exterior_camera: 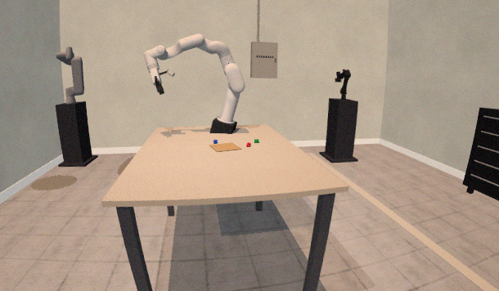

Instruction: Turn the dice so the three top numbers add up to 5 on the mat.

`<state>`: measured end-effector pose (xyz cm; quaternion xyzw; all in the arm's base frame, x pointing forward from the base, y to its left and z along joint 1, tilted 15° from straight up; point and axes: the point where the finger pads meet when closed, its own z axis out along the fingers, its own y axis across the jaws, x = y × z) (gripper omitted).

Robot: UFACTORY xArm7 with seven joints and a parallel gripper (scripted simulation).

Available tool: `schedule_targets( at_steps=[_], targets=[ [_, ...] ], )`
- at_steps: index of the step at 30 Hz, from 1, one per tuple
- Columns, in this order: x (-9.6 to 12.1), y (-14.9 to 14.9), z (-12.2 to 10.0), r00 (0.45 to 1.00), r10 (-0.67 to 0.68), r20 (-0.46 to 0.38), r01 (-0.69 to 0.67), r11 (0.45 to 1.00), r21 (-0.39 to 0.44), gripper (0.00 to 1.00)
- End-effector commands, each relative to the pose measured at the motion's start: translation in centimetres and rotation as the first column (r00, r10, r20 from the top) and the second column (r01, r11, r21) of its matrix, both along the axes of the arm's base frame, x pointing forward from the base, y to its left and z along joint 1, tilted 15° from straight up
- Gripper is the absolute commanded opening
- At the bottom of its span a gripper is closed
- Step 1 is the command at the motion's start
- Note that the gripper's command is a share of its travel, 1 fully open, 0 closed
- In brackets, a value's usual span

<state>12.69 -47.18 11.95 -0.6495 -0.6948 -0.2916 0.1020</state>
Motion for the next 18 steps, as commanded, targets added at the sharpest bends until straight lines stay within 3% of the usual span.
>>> schedule_targets(
  at_steps=[1,2,3,4,5,6,7,10,11,12,14,16,17,18],
  targets=[
    [4.8,2.0,1.1,1.000,0.011,0.011,-0.011,1.000,-0.023,1.00],
    [4.8,2.0,1.1,1.000,0.011,0.011,-0.011,1.000,-0.023,1.00],
    [7.1,3.3,1.5,1.000,0.014,0.013,-0.014,0.999,-0.030,1.00],
    [7.1,3.3,1.5,1.000,0.014,0.013,-0.014,0.999,-0.030,1.00],
    [9.6,5.1,2.0,1.000,0.019,0.014,-0.018,0.999,-0.038,1.00],
    [9.6,5.1,2.0,1.000,0.019,0.014,-0.018,0.999,-0.038,1.00],
    [11.7,6.9,2.3,1.000,0.023,0.013,-0.022,0.999,-0.047,1.00],
    [12.3,7.3,2.4,1.000,0.023,0.013,-0.022,0.999,-0.047,1.00],
    [14.9,9.9,2.8,1.000,0.028,0.009,-0.027,0.998,-0.056,1.00],
    [14.9,9.9,2.8,1.000,0.028,0.009,-0.027,0.998,-0.056,1.00],
    [17.3,12.8,3.1,0.999,0.032,0.001,-0.032,0.997,-0.065,1.00],
    [17.3,12.9,3.1,0.999,0.032,0.001,-0.032,0.997,-0.065,1.00],
    [19.3,16.0,3.3,0.999,0.035,-0.010,-0.036,0.996,-0.077,1.00],
    [19.4,16.2,3.3,0.999,0.035,-0.010,-0.036,0.996,-0.077,1.00]
  ],
)
